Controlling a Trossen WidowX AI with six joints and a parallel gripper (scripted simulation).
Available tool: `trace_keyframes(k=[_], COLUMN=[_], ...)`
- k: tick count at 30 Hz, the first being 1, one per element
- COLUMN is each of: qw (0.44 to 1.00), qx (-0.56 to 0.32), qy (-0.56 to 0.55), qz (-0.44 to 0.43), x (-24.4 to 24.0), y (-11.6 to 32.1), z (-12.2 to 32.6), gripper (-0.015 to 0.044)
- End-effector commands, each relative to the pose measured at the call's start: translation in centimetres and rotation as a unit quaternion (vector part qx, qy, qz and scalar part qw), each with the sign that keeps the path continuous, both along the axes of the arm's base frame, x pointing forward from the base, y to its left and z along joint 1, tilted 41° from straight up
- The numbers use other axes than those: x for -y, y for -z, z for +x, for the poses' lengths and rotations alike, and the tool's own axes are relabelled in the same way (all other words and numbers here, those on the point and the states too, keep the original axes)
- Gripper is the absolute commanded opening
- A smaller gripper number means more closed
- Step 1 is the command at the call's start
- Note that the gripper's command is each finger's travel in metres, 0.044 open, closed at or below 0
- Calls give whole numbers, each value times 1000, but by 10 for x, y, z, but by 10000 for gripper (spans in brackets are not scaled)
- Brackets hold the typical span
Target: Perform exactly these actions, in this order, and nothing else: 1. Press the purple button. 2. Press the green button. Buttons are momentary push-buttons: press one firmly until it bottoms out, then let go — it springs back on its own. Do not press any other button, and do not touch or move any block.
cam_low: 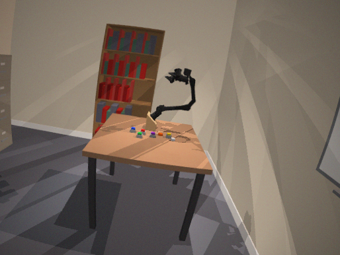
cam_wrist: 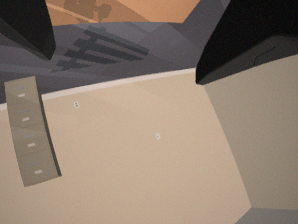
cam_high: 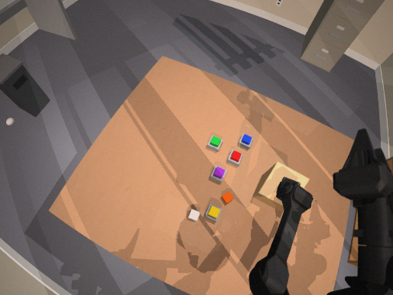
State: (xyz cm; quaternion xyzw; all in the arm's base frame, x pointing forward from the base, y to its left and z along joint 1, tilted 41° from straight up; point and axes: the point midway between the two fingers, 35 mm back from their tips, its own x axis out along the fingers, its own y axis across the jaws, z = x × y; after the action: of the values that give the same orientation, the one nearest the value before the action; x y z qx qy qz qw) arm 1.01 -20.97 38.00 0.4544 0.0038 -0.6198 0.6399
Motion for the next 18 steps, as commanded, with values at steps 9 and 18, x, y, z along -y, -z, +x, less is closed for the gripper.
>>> trace_keyframes(k=[9, 18], qw=[871, 622], qx=[-84, -127], qy=[-460, -741], qz=[153, 218], x=[17, -86], y=[147, 256], z=[145, 225], gripper=[400, 400])
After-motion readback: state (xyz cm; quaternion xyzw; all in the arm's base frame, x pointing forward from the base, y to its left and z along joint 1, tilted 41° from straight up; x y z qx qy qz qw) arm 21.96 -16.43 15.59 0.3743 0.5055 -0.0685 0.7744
